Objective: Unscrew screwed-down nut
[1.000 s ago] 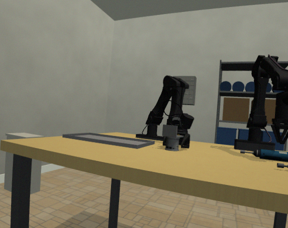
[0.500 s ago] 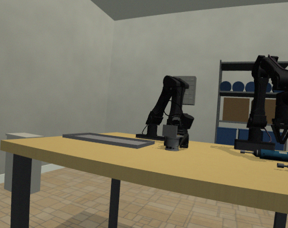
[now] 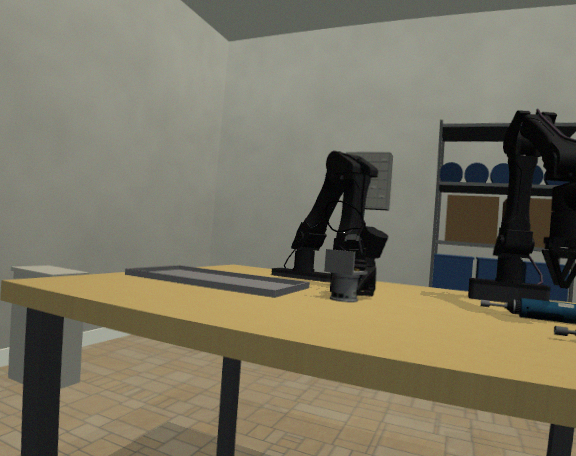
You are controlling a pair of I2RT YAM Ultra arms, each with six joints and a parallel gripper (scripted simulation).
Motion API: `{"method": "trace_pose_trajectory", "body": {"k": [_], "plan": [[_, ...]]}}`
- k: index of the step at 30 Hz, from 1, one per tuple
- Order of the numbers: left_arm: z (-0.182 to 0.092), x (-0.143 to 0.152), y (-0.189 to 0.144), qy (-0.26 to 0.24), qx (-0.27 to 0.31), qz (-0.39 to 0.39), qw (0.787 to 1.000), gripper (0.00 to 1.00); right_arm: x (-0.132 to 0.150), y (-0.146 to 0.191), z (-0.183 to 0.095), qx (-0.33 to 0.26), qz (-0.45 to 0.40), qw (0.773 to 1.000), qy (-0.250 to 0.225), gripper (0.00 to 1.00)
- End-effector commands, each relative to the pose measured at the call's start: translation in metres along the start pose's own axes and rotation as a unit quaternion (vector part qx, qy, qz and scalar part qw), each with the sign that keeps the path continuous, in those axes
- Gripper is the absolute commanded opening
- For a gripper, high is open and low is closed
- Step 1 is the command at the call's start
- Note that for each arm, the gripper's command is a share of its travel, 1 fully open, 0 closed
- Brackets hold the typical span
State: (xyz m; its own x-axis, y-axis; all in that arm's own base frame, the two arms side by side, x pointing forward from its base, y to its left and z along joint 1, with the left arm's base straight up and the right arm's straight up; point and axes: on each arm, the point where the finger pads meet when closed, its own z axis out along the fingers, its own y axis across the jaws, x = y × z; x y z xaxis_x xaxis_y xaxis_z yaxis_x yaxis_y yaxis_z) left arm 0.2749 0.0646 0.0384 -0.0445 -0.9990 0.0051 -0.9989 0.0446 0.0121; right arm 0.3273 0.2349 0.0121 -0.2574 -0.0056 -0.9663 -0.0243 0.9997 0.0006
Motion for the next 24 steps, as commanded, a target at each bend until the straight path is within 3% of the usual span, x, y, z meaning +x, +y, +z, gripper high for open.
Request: {"method": "trace_pose_trajectory", "body": {"k": [1,24], "plan": [[-0.0134,0.0006,-0.0085,-0.003,0.017,0.0,1.0,0.65,0.0021,0.0017,0.003,0.0,-0.003,1.0,0.005,0.63],[-0.0134,0.0006,-0.0085,-0.003,0.017,0.0,1.0,0.65,0.0023,0.0022,0.003,-0.001,-0.003,1.0,0.005,0.61]]}}
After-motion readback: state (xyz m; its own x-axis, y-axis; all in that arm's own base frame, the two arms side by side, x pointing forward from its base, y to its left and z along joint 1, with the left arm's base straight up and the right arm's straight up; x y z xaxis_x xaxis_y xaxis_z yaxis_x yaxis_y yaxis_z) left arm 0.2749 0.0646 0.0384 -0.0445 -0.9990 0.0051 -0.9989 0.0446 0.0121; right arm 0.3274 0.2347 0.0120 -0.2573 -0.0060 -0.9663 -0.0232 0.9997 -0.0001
